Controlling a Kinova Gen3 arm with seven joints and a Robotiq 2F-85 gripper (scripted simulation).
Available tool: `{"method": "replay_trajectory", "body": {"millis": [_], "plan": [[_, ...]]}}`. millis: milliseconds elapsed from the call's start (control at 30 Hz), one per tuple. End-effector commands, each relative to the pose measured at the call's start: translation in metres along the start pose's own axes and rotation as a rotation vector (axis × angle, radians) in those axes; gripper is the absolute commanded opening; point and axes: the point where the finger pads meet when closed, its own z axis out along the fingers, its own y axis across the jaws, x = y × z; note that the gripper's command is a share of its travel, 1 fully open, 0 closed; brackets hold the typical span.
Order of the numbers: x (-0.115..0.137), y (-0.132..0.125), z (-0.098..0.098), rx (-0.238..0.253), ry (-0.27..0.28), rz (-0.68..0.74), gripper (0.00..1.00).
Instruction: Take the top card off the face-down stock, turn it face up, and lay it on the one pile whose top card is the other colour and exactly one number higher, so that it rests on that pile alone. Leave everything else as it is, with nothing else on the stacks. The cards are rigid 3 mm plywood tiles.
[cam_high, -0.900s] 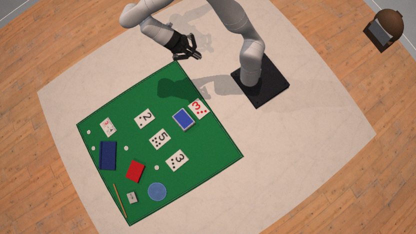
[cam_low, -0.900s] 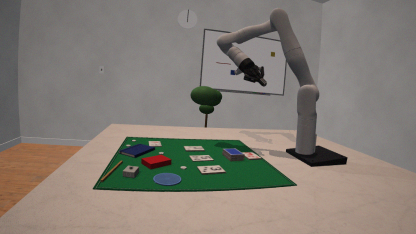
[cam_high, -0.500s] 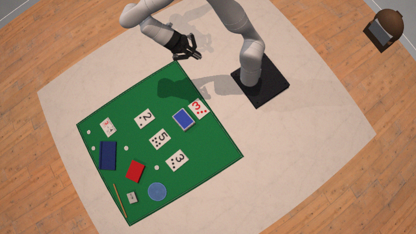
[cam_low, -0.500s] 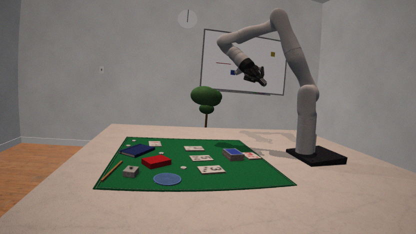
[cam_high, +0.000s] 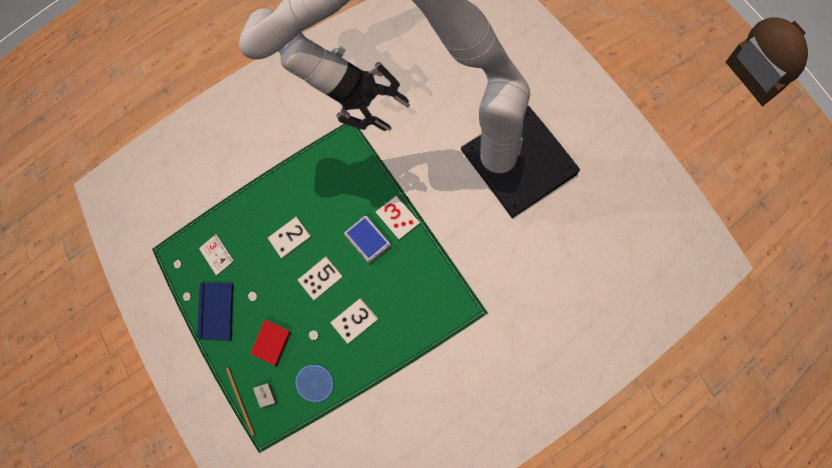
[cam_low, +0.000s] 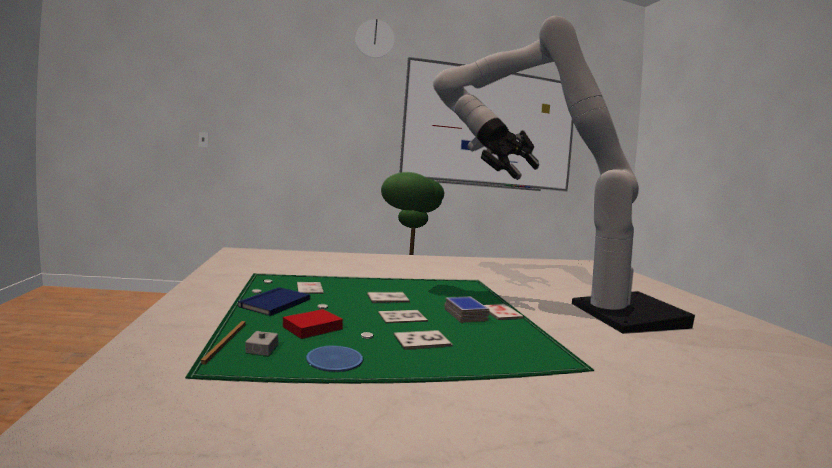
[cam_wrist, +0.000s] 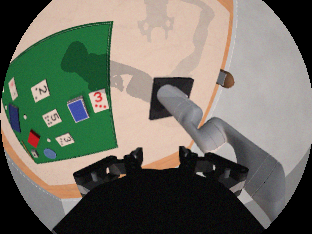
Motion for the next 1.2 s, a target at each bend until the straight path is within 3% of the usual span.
{"method": "replay_trajectory", "body": {"millis": [0,200,467,700,767,967,1167], "plan": [[0.001,-0.004,0.004,-0.001,0.018,0.004,1.00],[0.009,-0.016,0.012,0.006,0.066,0.026,1.00],[0.034,-0.056,0.037,0.046,0.225,0.080,1.00],[0.057,-0.103,0.061,0.125,0.403,0.103,1.00],[0.057,-0.103,0.061,0.125,0.403,0.103,1.00],[0.069,-0.148,0.078,0.223,0.542,0.082,1.00],[0.069,-0.155,0.081,0.241,0.561,0.075,1.00]]}}
